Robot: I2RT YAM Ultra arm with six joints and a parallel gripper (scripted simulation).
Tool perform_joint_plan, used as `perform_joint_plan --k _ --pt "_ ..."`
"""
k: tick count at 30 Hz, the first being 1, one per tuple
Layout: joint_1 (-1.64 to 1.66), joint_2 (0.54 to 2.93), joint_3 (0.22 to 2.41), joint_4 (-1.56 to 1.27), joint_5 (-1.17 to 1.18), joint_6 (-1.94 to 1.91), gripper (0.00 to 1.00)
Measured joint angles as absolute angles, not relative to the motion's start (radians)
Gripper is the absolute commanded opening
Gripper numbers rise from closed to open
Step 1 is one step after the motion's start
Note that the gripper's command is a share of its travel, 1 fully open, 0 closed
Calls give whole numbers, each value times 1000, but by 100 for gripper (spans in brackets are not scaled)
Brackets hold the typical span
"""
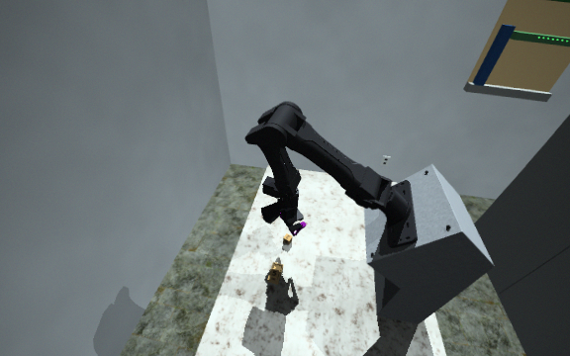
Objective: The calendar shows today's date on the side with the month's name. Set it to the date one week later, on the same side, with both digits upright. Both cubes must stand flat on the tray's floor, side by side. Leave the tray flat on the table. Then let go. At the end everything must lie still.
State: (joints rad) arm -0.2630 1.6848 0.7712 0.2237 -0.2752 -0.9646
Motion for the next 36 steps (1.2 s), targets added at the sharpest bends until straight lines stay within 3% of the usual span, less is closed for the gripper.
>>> perform_joint_plan --k 36 --pt "-261 1701 778 224 -282 229 100"
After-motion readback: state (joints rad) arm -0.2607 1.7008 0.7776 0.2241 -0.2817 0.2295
